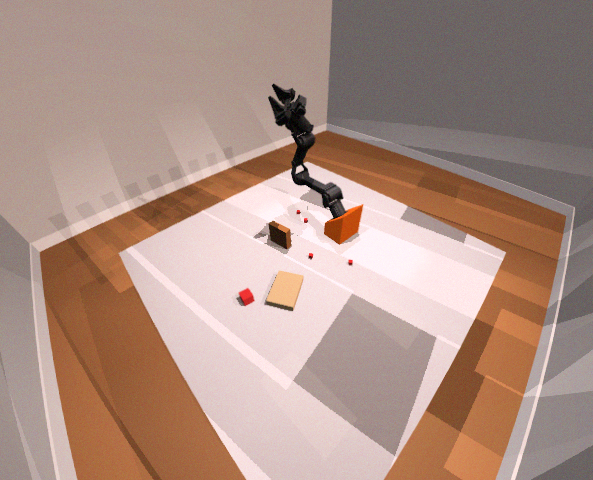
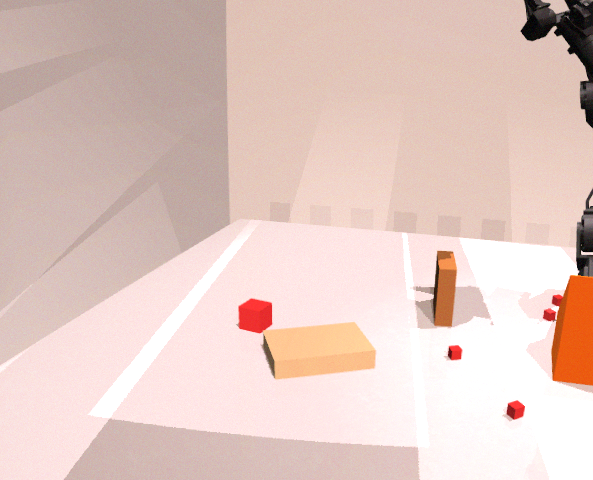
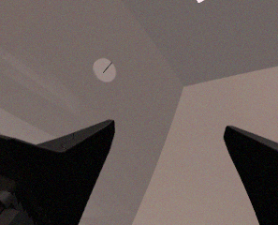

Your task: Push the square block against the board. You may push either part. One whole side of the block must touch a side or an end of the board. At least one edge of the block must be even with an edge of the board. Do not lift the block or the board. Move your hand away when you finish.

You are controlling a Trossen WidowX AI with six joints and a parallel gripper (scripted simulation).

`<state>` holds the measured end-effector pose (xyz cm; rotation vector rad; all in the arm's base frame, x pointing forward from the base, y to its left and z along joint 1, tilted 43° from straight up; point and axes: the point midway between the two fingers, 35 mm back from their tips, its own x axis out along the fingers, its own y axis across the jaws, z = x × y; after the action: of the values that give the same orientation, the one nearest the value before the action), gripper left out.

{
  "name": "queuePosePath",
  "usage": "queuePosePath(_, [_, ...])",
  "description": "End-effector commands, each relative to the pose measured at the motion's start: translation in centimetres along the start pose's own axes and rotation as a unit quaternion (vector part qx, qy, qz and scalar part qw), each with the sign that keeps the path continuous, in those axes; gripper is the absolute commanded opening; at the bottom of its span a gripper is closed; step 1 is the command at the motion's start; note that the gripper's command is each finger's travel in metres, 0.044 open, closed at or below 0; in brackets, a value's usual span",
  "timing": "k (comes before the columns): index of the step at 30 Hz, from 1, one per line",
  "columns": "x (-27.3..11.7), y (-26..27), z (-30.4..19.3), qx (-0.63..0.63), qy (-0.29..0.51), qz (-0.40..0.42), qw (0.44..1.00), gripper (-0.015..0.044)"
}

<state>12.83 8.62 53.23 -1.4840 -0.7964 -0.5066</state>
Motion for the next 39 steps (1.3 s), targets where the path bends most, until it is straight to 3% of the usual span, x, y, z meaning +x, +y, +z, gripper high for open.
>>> queuePosePath(1, [0.0,0.0,0.0,0.0,0.0,0.0,1.0,0.0374])
queuePosePath(15, [1.2,6.9,3.3,0.016,-0.027,0.122,0.992,0.0006])
queuePosePath(27, [0.8,15.0,3.9,0.038,0.001,0.262,0.964,0.0])
queuePosePath(39, [-1.4,22.9,2.1,0.064,0.079,0.398,0.912,0.0])
